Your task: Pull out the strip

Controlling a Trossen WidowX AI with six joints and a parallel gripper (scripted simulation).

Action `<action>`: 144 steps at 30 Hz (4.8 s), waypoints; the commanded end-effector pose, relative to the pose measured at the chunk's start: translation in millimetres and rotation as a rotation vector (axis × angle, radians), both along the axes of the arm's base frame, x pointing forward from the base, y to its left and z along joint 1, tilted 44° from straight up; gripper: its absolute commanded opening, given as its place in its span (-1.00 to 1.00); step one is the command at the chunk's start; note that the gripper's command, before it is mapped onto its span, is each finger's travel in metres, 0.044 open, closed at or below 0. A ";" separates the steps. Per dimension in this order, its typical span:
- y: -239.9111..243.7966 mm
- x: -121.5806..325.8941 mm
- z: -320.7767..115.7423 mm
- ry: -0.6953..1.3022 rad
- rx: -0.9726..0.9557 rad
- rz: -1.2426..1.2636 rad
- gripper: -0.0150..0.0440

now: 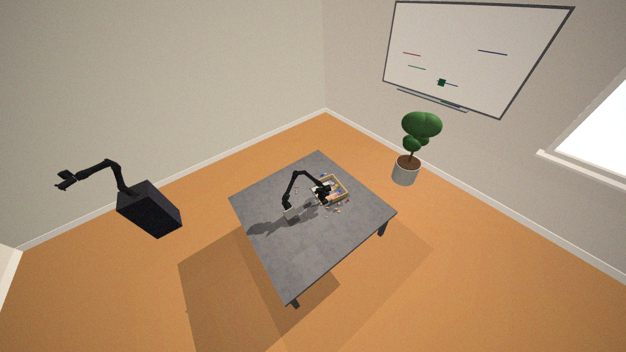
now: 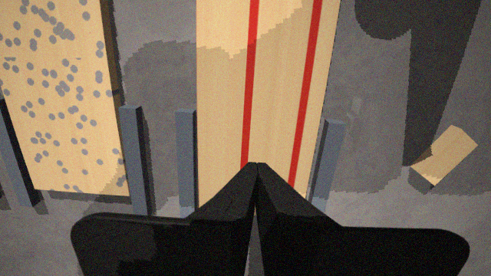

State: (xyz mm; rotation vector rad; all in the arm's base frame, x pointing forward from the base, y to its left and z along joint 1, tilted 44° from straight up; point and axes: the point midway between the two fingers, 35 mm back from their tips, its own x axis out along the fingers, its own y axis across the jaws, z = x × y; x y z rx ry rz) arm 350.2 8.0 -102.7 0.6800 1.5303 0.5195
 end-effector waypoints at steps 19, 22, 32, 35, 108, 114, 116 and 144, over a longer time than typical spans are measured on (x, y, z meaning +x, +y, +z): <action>5.9 -38.7 -0.7 0.014 0.005 0.006 -0.49; 6.4 -43.3 -0.5 0.015 0.005 0.006 -0.49; 7.9 -57.9 0.5 0.015 0.006 0.006 -0.49; 8.3 -62.8 0.9 0.016 0.006 0.006 -0.49; 16.5 -168.1 11.0 0.021 0.006 0.006 -0.49; 17.0 -174.2 11.6 0.022 0.006 0.006 -0.49; 17.0 -174.2 11.6 0.022 0.006 0.006 -0.49; 17.0 -174.2 11.6 0.022 0.006 0.006 -0.49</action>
